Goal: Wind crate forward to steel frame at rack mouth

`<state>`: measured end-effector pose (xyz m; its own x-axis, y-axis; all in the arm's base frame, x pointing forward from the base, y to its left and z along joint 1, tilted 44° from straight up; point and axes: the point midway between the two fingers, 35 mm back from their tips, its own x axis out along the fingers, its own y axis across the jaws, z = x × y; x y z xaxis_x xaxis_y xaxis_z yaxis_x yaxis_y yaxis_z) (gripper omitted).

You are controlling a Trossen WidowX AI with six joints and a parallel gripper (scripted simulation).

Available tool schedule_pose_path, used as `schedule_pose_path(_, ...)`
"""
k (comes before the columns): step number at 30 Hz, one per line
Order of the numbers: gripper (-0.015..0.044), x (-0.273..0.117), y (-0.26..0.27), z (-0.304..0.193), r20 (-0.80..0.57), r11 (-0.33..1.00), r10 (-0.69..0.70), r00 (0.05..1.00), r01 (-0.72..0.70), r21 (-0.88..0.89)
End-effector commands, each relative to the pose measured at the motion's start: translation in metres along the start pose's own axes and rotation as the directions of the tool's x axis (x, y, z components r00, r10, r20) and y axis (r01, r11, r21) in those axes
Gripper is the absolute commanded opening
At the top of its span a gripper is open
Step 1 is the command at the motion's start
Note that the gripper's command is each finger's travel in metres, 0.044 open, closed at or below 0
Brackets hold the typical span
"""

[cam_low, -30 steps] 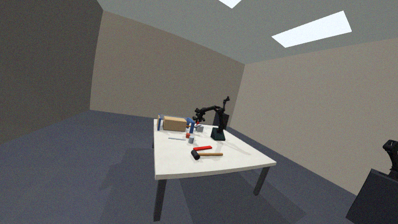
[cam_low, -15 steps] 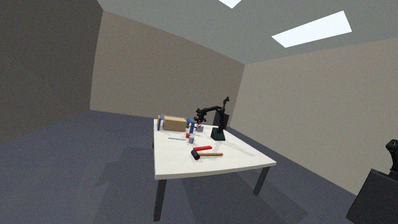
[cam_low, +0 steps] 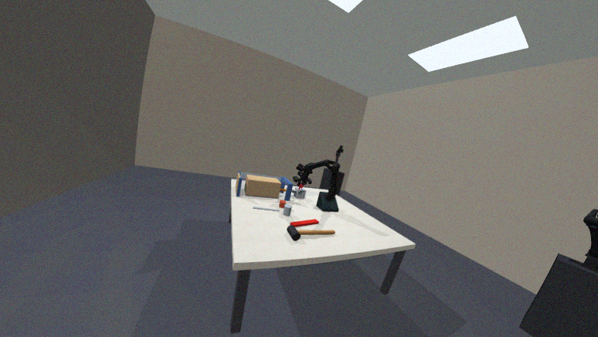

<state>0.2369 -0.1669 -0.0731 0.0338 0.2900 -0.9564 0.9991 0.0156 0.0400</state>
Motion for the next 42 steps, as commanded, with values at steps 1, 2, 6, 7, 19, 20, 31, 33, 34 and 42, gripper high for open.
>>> schedule_pose_path(1, 0.0, -0.001, -0.012, -0.008, -0.02, 1.0, -0.02, 1.0, 0.02, 0.006)
schedule_pose_path(2, 0.0, -0.001, -0.013, -0.009, -0.02, 1.0, -0.02, 1.0, 0.02, 0.006)
schedule_pose_path(6, 0.0, -0.002, -0.018, -0.011, -0.02, 1.0, -0.021, 1.0, 0.021, 0.006)
schedule_pose_path(7, 0.0, -0.002, -0.02, -0.011, -0.02, 1.0, -0.021, 1.0, 0.021, 0.006)
schedule_pose_path(19, 0.0, -0.005, -0.035, -0.016, -0.02, 1.0, -0.022, 1.0, 0.022, 0.007)
schedule_pose_path(20, 0.0, -0.005, -0.036, -0.016, -0.02, 1.0, -0.022, 1.0, 0.022, 0.007)
schedule_pose_path(31, 0.0, -0.006, -0.052, -0.018, -0.02, 1.0, -0.023, 1.0, 0.023, 0.007)
schedule_pose_path(33, 0.0, -0.006, -0.054, -0.018, -0.02, 1.0, -0.023, 1.0, 0.023, 0.007)
schedule_pose_path(34, 0.0, -0.006, -0.055, -0.018, -0.02, 1.0, -0.023, 1.0, 0.023, 0.007)
schedule_pose_path(42, 0.0, -0.006, -0.066, -0.018, -0.02, 1.0, -0.024, 1.0, 0.024, 0.007)
